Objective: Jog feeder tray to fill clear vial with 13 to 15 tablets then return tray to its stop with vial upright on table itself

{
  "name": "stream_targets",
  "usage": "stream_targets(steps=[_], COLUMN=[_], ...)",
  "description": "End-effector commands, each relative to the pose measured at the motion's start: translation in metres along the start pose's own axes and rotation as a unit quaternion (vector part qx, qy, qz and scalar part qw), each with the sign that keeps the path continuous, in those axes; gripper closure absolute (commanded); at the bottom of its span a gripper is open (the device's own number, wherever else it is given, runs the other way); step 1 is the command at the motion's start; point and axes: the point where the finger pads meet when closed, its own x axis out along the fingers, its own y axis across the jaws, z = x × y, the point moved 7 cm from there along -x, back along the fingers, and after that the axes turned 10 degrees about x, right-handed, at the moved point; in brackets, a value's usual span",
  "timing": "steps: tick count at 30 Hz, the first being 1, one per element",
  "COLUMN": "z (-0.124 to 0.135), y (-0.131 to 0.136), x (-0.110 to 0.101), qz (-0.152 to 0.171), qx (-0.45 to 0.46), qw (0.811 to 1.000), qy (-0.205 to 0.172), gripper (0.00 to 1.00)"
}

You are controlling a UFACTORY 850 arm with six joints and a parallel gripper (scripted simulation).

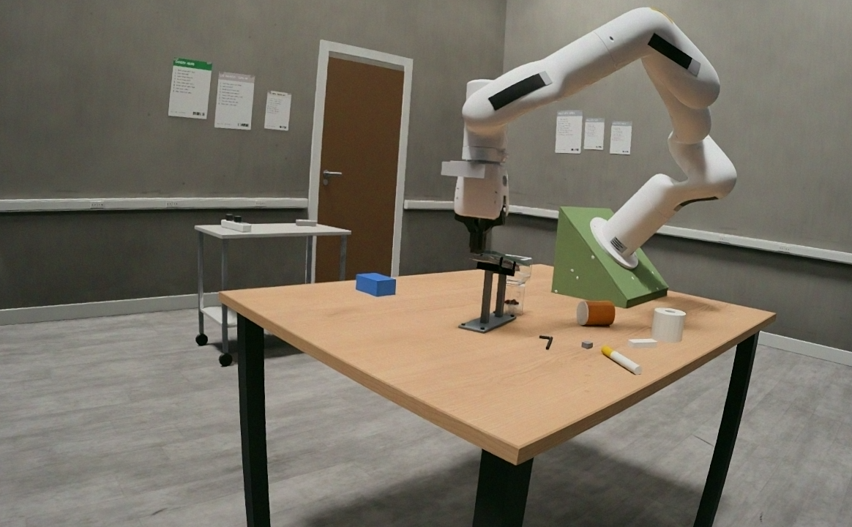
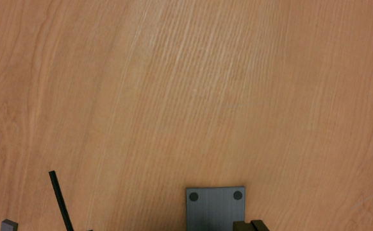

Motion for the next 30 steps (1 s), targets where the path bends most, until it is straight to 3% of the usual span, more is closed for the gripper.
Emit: stream_targets(steps=[1,12,17,30], z=[0.002,0.001,-0.021,-0.021], y=[0.0,0.0,-0.004,-0.004], x=[0.0,-0.001,-0.006,-0.006], qz=[0.0,0.0,0.0,0.0], qx=[0.0,0.0,0.0,0.0], qw=[1.0,1.0,1.0,1.0], qy=[0.001,0.001,0.001,0.001], gripper=[1.0,1.0,1.0,1.0])
